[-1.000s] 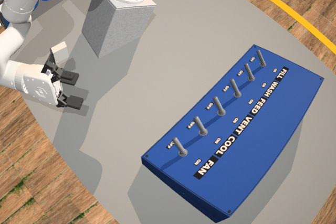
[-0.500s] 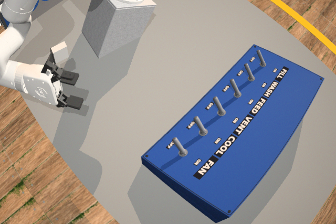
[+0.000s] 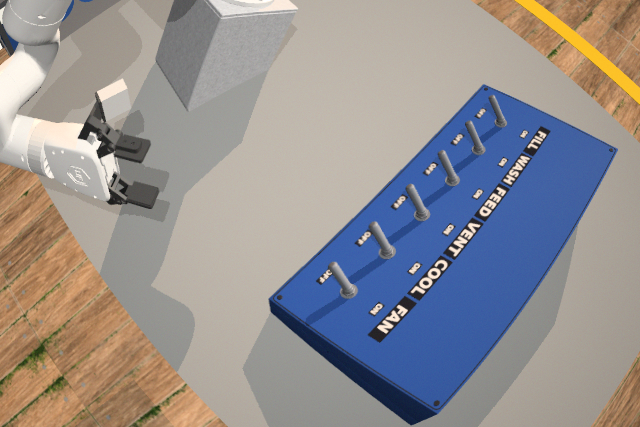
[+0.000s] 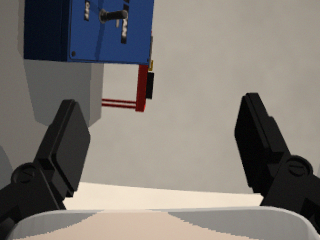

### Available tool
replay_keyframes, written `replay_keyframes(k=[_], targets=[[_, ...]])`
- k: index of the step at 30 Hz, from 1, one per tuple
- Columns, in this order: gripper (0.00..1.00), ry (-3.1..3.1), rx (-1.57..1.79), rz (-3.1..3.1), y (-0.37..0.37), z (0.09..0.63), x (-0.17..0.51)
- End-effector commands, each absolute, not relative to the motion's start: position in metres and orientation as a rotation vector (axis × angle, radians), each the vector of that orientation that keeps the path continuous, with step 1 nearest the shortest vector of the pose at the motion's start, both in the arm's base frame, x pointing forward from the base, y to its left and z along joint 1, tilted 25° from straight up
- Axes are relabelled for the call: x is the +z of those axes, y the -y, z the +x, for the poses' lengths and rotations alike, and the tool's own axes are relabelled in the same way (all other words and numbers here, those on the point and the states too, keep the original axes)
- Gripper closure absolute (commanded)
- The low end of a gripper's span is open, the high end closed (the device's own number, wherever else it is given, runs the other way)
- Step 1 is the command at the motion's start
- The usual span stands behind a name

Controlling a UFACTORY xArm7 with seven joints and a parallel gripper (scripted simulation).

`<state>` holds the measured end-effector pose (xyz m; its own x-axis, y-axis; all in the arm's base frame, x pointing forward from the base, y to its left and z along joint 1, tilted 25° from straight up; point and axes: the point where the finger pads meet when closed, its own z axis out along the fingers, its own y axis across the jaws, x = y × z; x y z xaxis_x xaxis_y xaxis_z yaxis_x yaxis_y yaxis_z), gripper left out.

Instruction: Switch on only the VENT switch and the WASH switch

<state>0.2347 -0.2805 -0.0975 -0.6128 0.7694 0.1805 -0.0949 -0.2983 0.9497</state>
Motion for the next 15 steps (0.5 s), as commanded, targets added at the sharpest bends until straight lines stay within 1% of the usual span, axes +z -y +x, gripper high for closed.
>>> replay_keyframes(k=[1,15], targets=[[0.0,-1.373,1.957,0.87,0.282,0.235,-0.097],[0.0,-1.373,1.957,0.87,0.288,0.23,-0.086]])
